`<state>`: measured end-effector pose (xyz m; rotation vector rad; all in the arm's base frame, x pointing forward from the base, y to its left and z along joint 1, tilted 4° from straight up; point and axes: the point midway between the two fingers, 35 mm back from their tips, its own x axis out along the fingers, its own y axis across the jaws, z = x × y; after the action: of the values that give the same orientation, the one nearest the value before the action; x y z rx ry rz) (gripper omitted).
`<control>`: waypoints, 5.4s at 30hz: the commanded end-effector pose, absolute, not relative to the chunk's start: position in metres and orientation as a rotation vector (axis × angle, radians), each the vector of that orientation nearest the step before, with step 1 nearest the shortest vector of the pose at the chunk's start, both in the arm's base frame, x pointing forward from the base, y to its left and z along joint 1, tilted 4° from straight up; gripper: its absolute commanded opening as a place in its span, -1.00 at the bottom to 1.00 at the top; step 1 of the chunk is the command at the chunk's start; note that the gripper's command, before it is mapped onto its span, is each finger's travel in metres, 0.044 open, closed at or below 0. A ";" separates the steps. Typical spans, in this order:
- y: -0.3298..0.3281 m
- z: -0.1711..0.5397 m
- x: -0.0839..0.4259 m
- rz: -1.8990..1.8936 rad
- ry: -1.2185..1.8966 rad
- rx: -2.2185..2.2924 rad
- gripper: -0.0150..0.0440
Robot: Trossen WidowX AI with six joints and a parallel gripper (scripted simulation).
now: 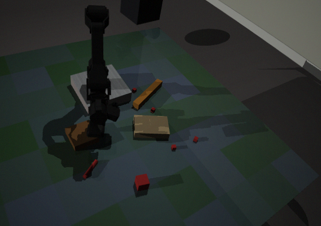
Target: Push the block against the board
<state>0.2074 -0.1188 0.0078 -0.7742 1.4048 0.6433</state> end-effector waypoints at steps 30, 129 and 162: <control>-0.119 0.006 0.204 0.646 1.411 -0.776 -0.49; 0.179 0.007 0.336 0.696 1.377 -0.796 -0.49; 0.144 0.007 0.316 0.695 1.380 -0.798 -0.49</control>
<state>0.3219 0.1523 0.0103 -0.7924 1.3607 0.6983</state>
